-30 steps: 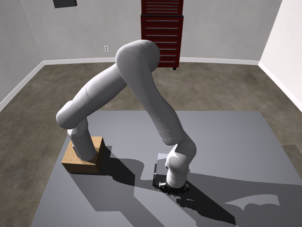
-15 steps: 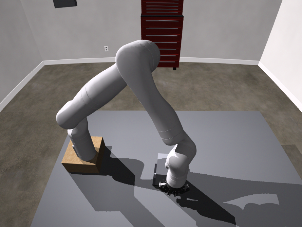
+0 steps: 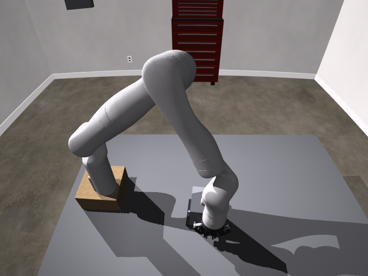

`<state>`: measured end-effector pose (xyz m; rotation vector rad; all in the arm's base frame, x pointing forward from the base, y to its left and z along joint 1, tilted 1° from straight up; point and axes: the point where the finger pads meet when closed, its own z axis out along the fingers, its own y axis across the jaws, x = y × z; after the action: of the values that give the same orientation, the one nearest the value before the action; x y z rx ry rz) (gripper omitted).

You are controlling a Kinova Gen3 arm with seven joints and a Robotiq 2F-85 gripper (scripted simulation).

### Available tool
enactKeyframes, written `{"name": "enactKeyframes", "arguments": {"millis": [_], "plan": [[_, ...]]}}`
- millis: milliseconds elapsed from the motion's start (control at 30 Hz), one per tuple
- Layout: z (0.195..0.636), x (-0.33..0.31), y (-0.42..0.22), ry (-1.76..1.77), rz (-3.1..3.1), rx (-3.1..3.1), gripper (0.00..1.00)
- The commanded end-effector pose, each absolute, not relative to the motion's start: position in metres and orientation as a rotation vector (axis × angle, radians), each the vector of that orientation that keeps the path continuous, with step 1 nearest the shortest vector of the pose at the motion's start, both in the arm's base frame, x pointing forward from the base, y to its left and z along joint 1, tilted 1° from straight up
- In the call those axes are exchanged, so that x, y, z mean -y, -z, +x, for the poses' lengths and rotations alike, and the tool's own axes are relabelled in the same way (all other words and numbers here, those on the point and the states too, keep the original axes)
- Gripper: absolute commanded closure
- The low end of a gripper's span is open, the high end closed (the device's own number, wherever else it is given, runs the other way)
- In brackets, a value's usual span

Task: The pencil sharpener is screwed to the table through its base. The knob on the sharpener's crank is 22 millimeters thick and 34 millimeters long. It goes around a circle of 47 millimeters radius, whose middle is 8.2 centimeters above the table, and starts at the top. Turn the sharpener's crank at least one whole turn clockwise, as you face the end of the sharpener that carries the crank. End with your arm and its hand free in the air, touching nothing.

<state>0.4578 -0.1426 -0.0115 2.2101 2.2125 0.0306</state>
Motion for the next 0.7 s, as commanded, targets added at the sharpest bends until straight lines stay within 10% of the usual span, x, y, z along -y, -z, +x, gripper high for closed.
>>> {"name": "enactKeyframes", "arguments": {"millis": [0,667], "plan": [[0.457,0.143,0.015,-0.031,2.211,-2.212,1.0],[0.434,0.143,0.043,-0.031,2.211,-2.212,1.0]]}}
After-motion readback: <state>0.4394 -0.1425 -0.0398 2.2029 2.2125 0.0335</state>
